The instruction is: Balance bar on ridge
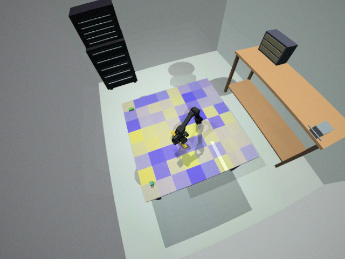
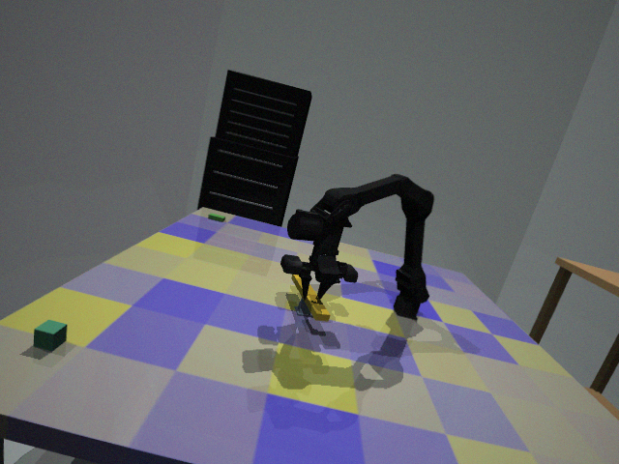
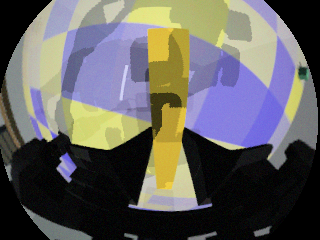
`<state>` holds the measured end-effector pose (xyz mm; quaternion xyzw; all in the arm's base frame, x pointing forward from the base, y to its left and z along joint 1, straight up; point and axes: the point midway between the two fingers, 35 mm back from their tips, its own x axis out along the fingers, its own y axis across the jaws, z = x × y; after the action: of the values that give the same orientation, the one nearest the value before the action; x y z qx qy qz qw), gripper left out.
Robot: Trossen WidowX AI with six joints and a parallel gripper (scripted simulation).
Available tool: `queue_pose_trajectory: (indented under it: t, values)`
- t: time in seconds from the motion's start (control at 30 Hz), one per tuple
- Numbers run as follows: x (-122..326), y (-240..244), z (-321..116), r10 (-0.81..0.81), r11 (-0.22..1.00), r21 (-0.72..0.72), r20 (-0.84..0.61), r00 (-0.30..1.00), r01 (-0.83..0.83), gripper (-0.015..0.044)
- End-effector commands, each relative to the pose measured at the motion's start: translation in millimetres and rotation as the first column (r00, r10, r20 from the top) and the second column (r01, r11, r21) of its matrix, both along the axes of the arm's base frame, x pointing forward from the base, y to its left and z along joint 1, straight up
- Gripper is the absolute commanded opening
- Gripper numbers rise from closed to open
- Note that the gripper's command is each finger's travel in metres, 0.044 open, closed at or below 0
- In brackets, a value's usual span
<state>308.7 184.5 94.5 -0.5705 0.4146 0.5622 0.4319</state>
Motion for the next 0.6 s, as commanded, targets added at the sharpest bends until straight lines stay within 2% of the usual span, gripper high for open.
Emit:
queue_pose_trajectory:
  t: [0.0,0.57]
  values:
    - [0.1,0.3,-0.7,0.001,1.0,0.002,0.0,1.0,-0.001,0.0]
    - [-0.1,0.4,-2.1,0.001,1.0,0.002,0.0,1.0,-0.001,0.0]
